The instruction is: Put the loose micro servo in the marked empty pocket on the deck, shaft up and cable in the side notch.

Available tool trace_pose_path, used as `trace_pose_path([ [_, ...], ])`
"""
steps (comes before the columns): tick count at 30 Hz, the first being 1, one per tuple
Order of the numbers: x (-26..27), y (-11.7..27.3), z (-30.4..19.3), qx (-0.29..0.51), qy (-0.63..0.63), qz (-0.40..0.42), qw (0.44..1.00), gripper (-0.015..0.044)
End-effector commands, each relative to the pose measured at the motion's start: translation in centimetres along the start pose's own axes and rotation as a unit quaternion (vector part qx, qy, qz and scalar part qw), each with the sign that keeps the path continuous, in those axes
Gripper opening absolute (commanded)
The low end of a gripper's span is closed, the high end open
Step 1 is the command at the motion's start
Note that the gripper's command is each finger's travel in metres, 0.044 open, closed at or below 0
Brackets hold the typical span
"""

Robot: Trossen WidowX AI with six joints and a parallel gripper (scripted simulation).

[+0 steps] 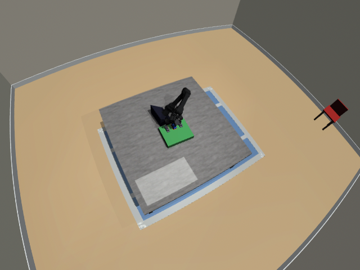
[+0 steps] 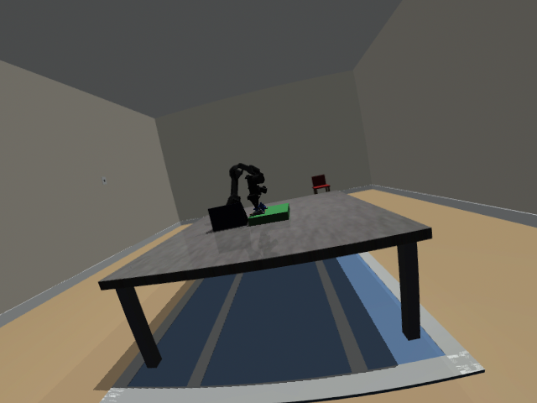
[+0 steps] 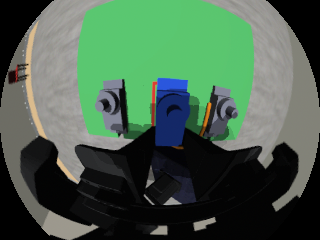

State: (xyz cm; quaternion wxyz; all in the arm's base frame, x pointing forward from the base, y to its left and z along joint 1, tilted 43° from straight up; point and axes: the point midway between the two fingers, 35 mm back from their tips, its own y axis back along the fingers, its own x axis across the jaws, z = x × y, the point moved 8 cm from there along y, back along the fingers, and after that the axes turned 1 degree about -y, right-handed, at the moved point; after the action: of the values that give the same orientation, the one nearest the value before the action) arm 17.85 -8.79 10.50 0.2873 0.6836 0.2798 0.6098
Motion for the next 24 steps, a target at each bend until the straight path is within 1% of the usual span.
trace_pose_path([
  [1, 0.0, -0.3, 0.0, -0.004, -0.001, 0.000, 1.000, 0.0000],
  [23, 0.0, -2.4, 0.0, -0.004, -0.001, 0.001, 1.000, 0.0000],
  [24, 0.0, -2.3, 0.0, -0.004, -0.001, 0.001, 1.000, 0.0026],
])
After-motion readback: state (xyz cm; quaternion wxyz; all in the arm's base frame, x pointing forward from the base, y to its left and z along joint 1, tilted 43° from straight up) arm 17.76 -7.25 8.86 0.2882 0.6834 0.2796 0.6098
